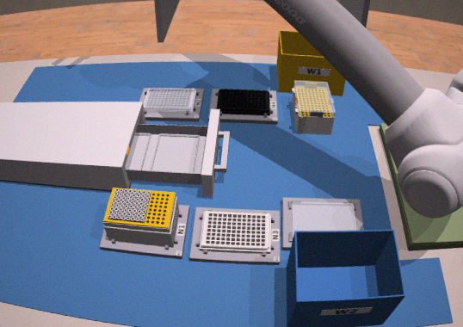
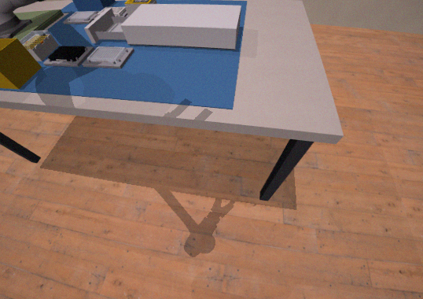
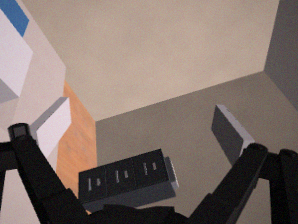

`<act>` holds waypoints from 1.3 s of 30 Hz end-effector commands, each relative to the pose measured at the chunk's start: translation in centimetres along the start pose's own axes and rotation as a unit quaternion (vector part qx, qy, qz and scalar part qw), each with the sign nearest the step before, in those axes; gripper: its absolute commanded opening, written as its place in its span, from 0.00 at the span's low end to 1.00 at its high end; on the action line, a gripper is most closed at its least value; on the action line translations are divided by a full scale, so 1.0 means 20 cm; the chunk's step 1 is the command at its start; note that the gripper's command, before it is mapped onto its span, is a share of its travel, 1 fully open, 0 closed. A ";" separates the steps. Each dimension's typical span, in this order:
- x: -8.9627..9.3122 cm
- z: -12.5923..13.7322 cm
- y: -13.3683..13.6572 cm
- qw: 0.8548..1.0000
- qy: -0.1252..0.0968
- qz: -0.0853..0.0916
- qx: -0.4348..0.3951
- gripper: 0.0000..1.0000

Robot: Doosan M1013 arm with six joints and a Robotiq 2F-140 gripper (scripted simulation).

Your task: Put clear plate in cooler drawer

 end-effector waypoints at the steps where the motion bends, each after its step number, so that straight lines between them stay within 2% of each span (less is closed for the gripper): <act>1: 0.05 -0.02 0.00 0.999 -0.002 -0.013 0.030 0.00; 4: 0.12 -0.04 0.00 0.998 -0.004 -0.023 0.052 0.00; 7: 0.19 -0.07 -0.01 0.994 -0.008 -0.044 0.097 0.00; 9: 0.23 -0.09 -0.01 0.993 -0.009 -0.047 0.104 0.00; 12: 0.30 -0.12 -0.02 0.987 -0.016 -0.068 0.148 0.00; 14: 0.34 -0.14 -0.03 0.985 -0.017 -0.070 0.154 0.00; 16: 0.34 -0.14 -0.03 0.985 -0.017 -0.070 0.154 0.00; 19: 0.40 -0.18 -0.04 0.976 -0.025 -0.091 0.198 0.00; 21: 0.44 -0.21 -0.04 0.974 -0.026 -0.094 0.203 0.00; 24: 0.50 -0.25 -0.06 0.962 -0.036 -0.114 0.245 0.00; 26: 0.54 -0.27 -0.07 0.961 -0.037 -0.116 0.249 0.00; 29: 0.60 -0.32 -0.08 0.946 -0.049 -0.137 0.291 0.00; 33: 0.63 -0.35 -0.09 0.944 -0.050 -0.138 0.295 0.00; 36: 0.69 -0.40 -0.11 0.927 -0.064 -0.158 0.335 0.00; 38: 0.72 -0.43 -0.12 0.925 -0.065 -0.160 0.337 0.00; 39: 0.73 -0.45 -0.12 0.919 -0.070 -0.166 0.350 0.00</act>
Point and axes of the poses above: the point where the finger pads meet when closed, its own x axis out along the fingers, its own y axis across the jaws, z = x × y, the point moved 3 cm from there along -x, back along the fingers, and after that the axes turned 7 degrees about -x, right-handed, at the moved point
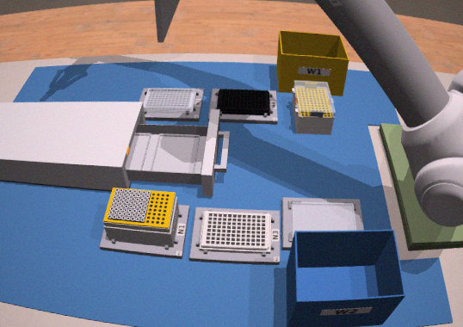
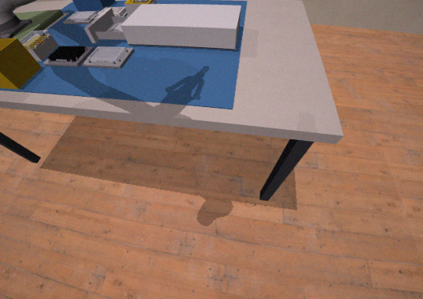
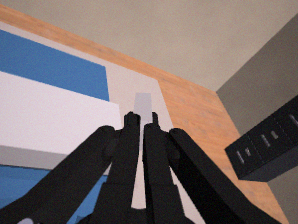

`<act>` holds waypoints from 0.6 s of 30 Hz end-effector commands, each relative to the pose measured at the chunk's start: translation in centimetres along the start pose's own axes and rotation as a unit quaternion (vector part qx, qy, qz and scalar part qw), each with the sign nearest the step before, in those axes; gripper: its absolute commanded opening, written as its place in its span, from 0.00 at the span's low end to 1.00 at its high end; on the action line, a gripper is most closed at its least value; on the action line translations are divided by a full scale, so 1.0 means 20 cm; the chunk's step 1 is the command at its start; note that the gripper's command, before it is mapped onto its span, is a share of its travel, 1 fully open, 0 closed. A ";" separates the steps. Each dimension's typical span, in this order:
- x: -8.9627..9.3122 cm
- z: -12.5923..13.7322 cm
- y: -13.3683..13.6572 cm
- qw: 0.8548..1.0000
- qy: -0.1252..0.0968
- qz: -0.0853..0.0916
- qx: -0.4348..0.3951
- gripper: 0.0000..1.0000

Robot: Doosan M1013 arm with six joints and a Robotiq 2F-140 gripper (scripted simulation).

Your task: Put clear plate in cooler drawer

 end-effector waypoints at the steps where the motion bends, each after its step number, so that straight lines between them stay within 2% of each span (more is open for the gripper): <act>1: 0.06 -0.05 -0.04 0.999 -0.013 -0.015 0.036 0.00; 2: 0.08 -0.06 -0.05 0.998 -0.018 -0.021 0.050 0.00; 4: 0.11 -0.08 -0.07 0.998 -0.019 -0.022 0.053 0.00; 7: 0.16 -0.13 -0.11 0.994 -0.037 -0.039 0.096 0.00; 11: 0.19 -0.15 -0.14 0.994 -0.038 -0.040 0.098 0.00; 14: 0.23 -0.19 -0.18 0.987 -0.058 -0.056 0.140 0.00; 16: 0.26 -0.22 -0.21 0.987 -0.059 -0.056 0.141 0.00; 18: 0.29 -0.25 -0.24 0.981 -0.073 -0.066 0.169 0.00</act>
Point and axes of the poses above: the point where the finger pads meet when closed, its own x axis out along the fingers, its own y axis across the jaws, z = x × y, the point moved 3 cm from there along -x, back along the fingers, and after that the axes turned 7 degrees about -x, right-handed, at the moved point
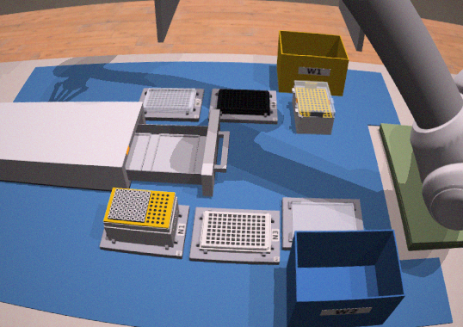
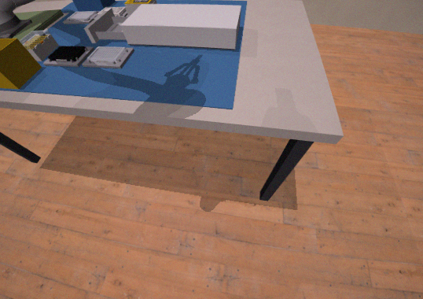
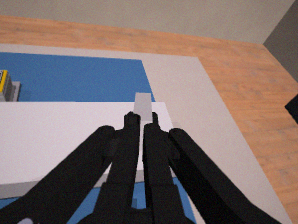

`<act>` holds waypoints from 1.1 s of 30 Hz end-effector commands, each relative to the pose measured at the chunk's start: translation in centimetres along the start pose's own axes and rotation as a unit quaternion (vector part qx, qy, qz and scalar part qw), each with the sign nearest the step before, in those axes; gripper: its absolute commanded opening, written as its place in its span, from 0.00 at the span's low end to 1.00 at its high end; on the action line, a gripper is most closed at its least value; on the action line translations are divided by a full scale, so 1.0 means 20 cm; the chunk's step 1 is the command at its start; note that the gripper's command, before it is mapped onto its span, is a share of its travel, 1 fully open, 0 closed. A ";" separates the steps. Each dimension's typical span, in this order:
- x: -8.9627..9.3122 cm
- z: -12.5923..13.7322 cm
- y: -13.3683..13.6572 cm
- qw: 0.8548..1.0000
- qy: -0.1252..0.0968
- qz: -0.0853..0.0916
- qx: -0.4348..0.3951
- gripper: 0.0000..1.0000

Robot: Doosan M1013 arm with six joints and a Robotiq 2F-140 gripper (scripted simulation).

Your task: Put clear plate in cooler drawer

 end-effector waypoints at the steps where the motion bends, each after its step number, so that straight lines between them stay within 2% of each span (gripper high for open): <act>1: 0.05 -0.04 -0.06 0.999 -0.021 -0.014 0.042 0.00; 3: 0.08 -0.06 -0.09 0.999 -0.021 -0.014 0.042 0.00; 6: 0.11 -0.09 -0.15 0.995 -0.044 -0.026 0.084 0.00; 10: 0.14 -0.11 -0.18 0.995 -0.044 -0.026 0.084 0.00; 13: 0.17 -0.14 -0.24 0.989 -0.069 -0.037 0.125 0.00; 15: 0.20 -0.16 -0.28 0.989 -0.069 -0.037 0.125 0.00; 18: 0.23 -0.19 -0.34 0.981 -0.094 -0.045 0.164 0.00; 20: 0.25 -0.20 -0.38 0.981 -0.094 -0.045 0.164 0.00; 23: 0.28 -0.23 -0.45 0.971 -0.120 -0.052 0.202 0.00; 27: 0.30 -0.24 -0.49 0.971 -0.120 -0.052 0.202 0.00; 30: 0.32 -0.27 -0.56 0.959 -0.146 -0.056 0.238 0.00; 32: 0.34 -0.28 -0.60 0.959 -0.146 -0.056 0.238 0.00; 33: 0.35 -0.29 -0.62 0.954 -0.156 -0.056 0.251 0.00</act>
Point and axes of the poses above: the point where the finger pads meet when closed, its own x axis out along the fingers, its own y axis across the jaws, z = x × y, the point moved 3 cm from there along -x, back along the fingers, and after that the axes turned 7 degrees about -x, right-handed, at the moved point
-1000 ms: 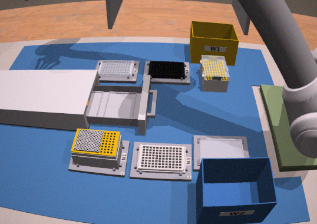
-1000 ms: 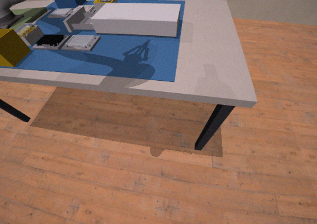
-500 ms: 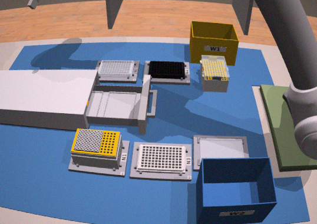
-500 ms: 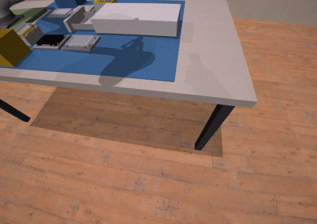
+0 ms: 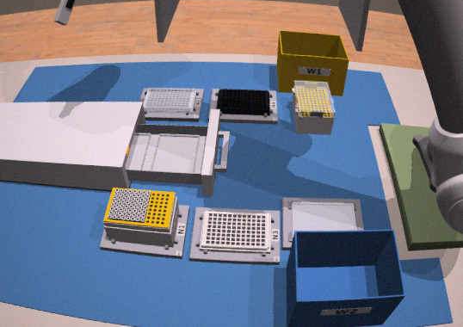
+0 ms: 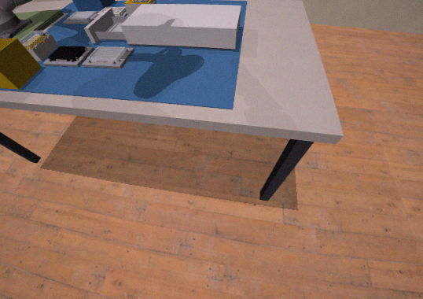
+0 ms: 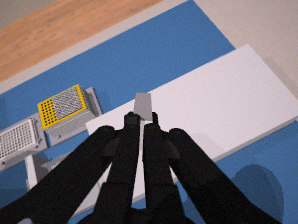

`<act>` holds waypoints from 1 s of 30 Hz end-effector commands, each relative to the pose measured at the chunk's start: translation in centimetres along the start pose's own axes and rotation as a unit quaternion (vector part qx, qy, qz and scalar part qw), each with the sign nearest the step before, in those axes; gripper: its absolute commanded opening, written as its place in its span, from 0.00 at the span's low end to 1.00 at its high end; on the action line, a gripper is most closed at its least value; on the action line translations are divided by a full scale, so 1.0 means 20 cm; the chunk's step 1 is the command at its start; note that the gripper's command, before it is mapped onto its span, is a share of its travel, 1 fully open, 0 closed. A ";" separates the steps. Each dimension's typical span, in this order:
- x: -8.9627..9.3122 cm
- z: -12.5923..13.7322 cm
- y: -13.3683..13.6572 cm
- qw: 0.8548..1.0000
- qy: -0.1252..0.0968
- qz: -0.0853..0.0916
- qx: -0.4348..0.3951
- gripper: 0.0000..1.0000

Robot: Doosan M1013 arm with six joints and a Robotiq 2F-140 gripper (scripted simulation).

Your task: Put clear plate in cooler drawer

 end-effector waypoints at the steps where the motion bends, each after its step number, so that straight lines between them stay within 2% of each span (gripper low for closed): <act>1: 0.03 0.00 -0.08 0.999 -0.022 -0.001 0.032 0.00; 2: 0.04 0.00 -0.10 0.999 -0.029 -0.002 0.042 0.00; 4: 0.06 0.01 -0.15 0.999 -0.029 -0.002 0.042 0.00; 7: 0.08 0.01 -0.22 0.995 -0.056 0.000 0.078 0.00; 11: 0.10 0.02 -0.27 0.995 -0.056 0.000 0.078 0.00; 14: 0.12 0.03 -0.34 0.990 -0.082 0.004 0.113 0.00; 16: 0.13 0.04 -0.38 0.990 -0.082 0.004 0.113 0.00; 19: 0.15 0.05 -0.45 0.983 -0.107 0.010 0.147 0.00; 22: 0.17 0.06 -0.52 0.983 -0.107 0.010 0.147 0.00; 24: 0.18 0.07 -0.56 0.977 -0.127 0.016 0.172 0.00; 28: 0.19 0.08 -0.61 0.975 -0.132 0.018 0.179 0.00; 30: 0.20 0.09 -0.66 0.967 -0.151 0.027 0.204 0.00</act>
Point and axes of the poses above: the point where the finger pads meet when closed, its own x axis out along the fingers, its own y axis across the jaws, z = x × y, the point moved 3 cm from there along -x, back along the fingers, and after that the axes turned 7 degrees about -x, right-handed, at the moved point
